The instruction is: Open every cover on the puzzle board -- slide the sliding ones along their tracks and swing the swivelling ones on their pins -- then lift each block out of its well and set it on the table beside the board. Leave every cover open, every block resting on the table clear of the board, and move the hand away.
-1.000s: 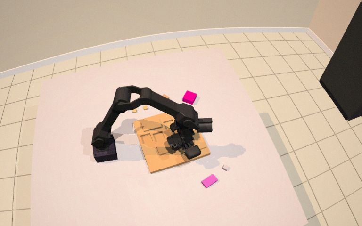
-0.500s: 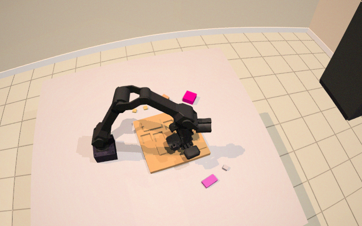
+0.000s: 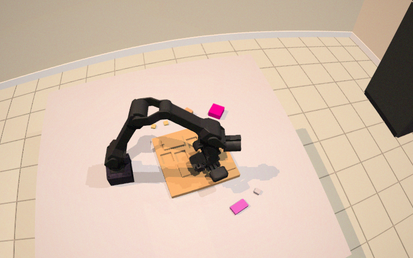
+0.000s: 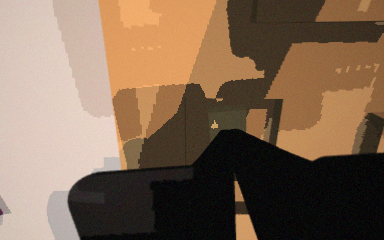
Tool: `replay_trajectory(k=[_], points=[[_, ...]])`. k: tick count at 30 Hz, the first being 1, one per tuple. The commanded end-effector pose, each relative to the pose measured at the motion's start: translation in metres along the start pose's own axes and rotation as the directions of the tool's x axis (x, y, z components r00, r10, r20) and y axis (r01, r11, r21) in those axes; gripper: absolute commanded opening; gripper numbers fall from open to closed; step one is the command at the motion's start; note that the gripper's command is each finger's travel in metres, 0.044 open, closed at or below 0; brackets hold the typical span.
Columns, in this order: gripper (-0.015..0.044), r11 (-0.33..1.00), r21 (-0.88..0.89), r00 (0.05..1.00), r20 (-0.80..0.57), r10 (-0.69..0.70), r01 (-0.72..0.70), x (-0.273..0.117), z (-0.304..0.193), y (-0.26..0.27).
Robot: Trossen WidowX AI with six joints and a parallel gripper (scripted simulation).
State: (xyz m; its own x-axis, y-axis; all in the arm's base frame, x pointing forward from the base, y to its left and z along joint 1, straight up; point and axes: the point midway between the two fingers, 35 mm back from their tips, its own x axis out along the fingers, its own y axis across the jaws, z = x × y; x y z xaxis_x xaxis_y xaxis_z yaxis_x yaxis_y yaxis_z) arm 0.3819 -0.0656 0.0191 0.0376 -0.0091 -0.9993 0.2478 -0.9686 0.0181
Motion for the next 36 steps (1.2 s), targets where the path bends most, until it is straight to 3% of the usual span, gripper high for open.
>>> replay_trajectory(k=[1,36], points=[[0.0,1.0,0.0,1.0,0.0,0.0,0.0,0.001,0.0,0.0],[0.0,1.0,-0.004,1.0,-0.003,-0.004,0.004,0.013,-0.005,-0.001]])
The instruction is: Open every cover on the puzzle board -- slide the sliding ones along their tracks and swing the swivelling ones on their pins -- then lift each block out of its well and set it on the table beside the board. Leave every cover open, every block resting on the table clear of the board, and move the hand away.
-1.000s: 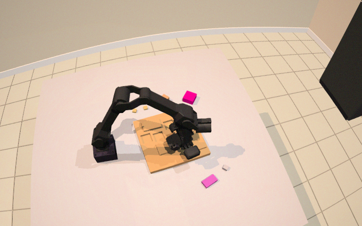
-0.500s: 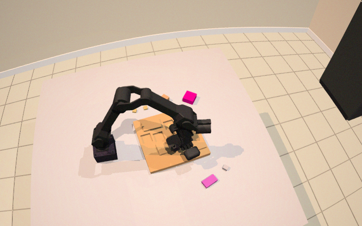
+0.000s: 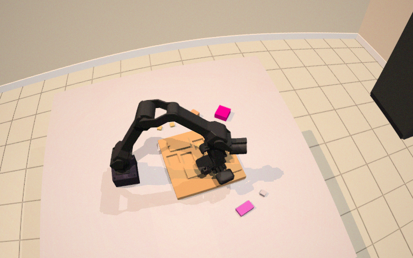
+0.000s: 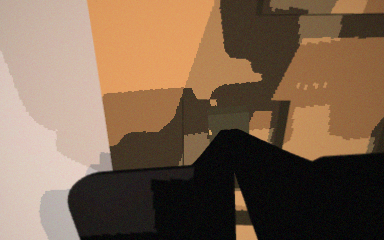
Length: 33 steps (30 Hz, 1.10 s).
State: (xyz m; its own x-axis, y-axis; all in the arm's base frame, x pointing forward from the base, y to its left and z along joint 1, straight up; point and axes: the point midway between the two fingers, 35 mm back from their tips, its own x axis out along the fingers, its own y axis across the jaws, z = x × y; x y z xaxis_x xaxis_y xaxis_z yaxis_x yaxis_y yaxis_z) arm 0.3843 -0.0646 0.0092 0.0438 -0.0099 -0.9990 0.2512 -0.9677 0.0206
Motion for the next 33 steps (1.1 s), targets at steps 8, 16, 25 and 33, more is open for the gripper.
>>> replay_trajectory(k=[8,16,25,33], points=[[0.0,1.0,-0.001,1.0,0.002,-0.006,0.006,0.005,-0.013,0.0],[0.0,1.0,-0.001,1.0,0.001,-0.006,0.006,0.005,-0.023,0.001],[0.0,1.0,-0.001,1.0,0.0,-0.006,0.006,0.004,-0.034,0.002],[0.0,1.0,-0.001,1.0,0.0,-0.006,0.006,0.004,-0.035,0.002]])
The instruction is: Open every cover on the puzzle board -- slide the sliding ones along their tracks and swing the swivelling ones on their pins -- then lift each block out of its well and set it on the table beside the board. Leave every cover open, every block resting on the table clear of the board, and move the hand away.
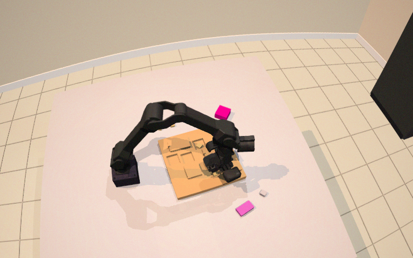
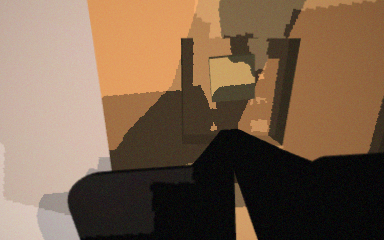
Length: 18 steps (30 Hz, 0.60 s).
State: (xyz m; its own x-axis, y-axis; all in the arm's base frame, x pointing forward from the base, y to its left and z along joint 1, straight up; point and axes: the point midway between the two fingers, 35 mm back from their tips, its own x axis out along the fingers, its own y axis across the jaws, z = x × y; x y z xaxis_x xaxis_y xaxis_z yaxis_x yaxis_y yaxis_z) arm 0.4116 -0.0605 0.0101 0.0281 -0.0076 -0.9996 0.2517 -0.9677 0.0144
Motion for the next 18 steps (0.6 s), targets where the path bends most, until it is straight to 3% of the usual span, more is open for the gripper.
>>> replay_trajectory(k=[1,18], points=[[0.0,1.0,0.0,1.0,-0.015,0.0,0.0,0.004,-0.0071,-0.0008],[0.0,1.0,0.0,1.0,0.002,-0.001,0.001,-0.0006,0.0018,-0.0001]])
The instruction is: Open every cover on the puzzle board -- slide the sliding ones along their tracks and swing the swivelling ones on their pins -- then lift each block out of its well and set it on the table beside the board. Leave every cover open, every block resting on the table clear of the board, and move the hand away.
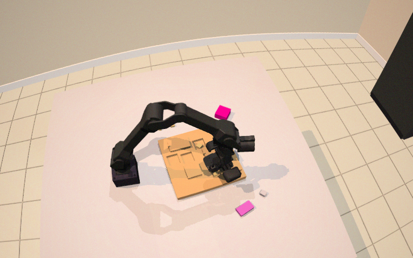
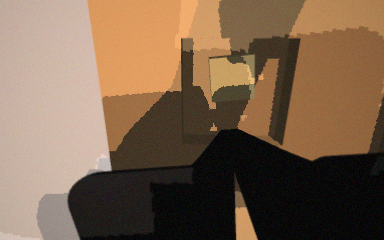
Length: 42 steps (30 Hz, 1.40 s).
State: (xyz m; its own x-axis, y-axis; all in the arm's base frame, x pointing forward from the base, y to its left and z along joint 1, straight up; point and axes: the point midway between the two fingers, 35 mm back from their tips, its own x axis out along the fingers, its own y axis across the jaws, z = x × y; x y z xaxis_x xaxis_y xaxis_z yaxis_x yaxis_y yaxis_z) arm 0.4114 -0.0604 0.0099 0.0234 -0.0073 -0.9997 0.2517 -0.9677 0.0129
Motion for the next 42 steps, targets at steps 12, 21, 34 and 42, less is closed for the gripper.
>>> replay_trajectory(k=[12,21,34,42], points=[[0.0,1.0,0.0,1.0,-0.01,0.001,-0.001,-0.006,0.016,-0.001],[0.0,1.0,0.0,1.0,-0.015,0.001,-0.001,-0.009,0.027,-0.003],[0.0,1.0,0.0,1.0,-0.016,0.001,-0.001,-0.01,0.029,-0.003],[0.0,1.0,0.0,1.0,-0.016,0.001,-0.001,-0.01,0.029,-0.003]])
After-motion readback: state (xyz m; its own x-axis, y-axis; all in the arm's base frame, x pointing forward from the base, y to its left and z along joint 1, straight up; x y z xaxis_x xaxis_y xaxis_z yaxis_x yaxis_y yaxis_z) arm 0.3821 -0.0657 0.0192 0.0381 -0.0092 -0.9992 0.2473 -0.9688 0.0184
